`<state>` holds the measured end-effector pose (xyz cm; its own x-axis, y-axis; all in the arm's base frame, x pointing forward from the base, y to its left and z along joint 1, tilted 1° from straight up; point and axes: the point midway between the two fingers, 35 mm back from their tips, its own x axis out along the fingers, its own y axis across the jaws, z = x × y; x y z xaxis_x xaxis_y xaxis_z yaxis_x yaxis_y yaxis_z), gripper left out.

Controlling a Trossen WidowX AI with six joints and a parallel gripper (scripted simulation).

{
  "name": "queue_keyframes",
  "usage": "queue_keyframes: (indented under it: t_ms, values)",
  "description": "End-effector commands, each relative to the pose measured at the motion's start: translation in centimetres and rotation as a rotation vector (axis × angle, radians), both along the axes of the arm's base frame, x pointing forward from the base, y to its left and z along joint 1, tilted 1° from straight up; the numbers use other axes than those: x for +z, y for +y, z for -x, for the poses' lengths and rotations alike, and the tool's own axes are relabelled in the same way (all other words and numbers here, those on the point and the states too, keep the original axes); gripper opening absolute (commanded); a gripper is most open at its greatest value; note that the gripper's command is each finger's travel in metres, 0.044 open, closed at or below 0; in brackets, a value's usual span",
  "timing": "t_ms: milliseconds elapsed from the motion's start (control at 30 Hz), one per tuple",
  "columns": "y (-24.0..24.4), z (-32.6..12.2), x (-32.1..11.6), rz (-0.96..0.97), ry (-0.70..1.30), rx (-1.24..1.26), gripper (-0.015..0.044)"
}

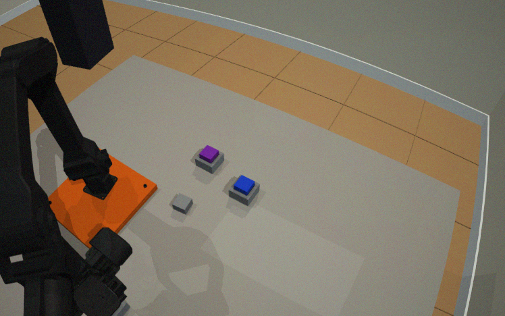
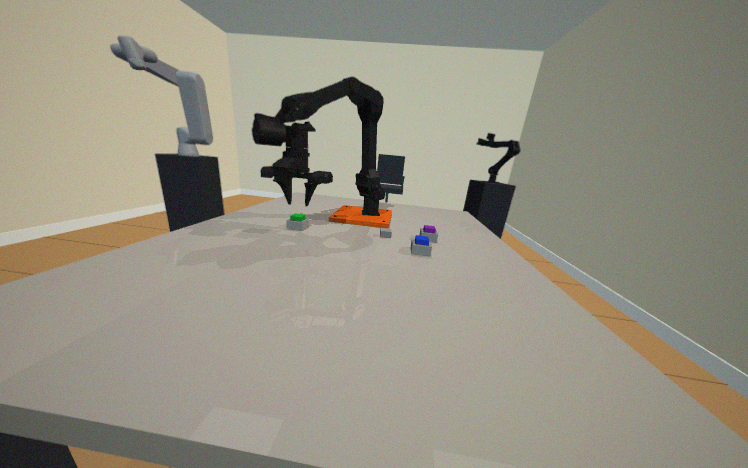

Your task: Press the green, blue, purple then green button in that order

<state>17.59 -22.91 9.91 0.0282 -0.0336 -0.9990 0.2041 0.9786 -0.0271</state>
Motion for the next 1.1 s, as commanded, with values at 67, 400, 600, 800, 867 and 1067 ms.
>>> queue_keyframes:
  t_ms: [67,400,600,800,867,1067]
  values:
    - [-0.1,0.0,-0.6,0.005,0.003,0.006,0.002]
    - [-0.1,0.0,-0.6,0.005,0.003,0.006,0.002]
    - [-0.2,0.0,-1.4,0.005,0.003,0.006,0.002]
    - [-0.2,-0.1,-2.4,0.005,0.003,0.006,0.002]
    - [-0.2,-0.1,-2.7,0.005,0.003,0.006,0.002]
    - [-0.2,-0.1,-3.7,0.005,0.003,0.006,0.002]
